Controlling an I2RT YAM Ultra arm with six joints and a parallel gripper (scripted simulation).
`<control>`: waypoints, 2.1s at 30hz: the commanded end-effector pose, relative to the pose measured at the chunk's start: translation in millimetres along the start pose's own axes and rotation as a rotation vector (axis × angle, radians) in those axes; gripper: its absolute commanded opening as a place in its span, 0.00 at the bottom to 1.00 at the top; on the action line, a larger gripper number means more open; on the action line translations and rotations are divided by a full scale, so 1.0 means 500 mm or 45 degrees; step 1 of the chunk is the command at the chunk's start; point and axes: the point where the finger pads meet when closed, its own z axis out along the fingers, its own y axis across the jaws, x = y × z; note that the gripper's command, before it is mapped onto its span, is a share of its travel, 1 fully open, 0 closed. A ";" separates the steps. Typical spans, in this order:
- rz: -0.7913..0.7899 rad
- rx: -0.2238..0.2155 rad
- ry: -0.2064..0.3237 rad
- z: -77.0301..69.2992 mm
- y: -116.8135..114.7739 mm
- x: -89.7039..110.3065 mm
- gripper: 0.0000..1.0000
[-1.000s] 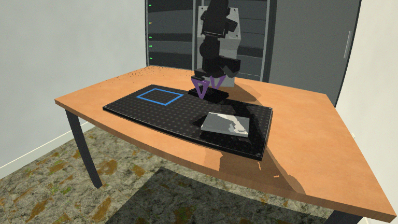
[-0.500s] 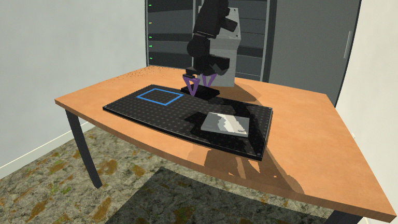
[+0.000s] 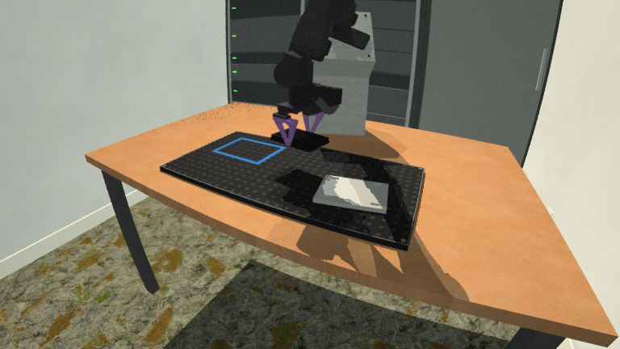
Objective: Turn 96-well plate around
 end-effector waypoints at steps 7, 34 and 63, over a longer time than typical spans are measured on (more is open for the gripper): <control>-0.010 -0.006 -0.021 0.003 0.012 0.061 0.00; -0.032 0.041 -0.031 0.008 -0.014 0.212 0.00; -0.014 0.016 -0.027 0.016 0.008 0.382 0.00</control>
